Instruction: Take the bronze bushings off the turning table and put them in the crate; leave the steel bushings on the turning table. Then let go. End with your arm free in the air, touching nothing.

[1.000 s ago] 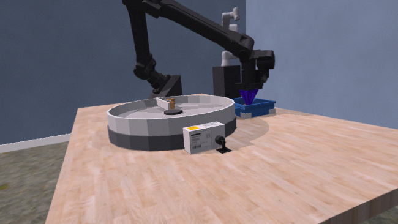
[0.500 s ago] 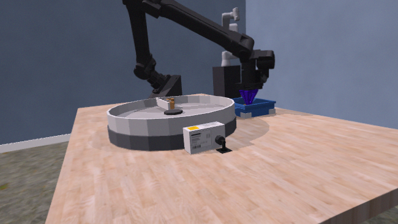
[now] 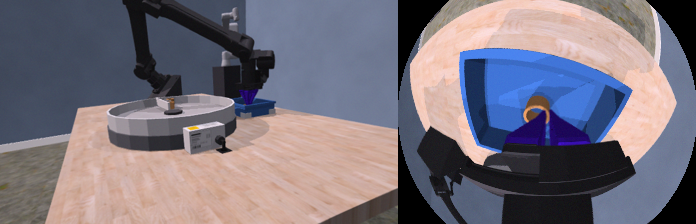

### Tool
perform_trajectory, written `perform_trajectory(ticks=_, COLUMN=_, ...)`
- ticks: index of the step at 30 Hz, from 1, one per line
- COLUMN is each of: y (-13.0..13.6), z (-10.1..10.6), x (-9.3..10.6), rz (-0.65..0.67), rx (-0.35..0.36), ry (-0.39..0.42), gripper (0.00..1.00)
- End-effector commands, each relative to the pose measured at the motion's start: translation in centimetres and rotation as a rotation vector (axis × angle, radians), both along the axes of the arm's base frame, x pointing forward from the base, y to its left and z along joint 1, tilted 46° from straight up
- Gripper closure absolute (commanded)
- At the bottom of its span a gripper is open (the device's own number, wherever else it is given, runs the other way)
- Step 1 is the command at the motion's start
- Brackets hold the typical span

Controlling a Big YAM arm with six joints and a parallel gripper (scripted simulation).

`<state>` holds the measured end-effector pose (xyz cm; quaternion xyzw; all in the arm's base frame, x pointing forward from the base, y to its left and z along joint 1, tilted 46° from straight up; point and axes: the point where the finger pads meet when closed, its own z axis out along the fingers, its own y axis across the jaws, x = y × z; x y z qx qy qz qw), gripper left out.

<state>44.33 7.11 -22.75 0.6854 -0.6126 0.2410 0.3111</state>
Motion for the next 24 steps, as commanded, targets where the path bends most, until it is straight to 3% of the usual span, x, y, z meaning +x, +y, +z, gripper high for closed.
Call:
perform_trajectory(ticks=1, y=0.28, z=0.56, x=1.51, rz=0.006, rx=0.017, ry=-0.029, gripper=1.00)
perform_trajectory(ticks=24, y=0.38, z=0.49, x=1.47, rz=0.010, rx=0.017, ry=-0.029, gripper=1.00)
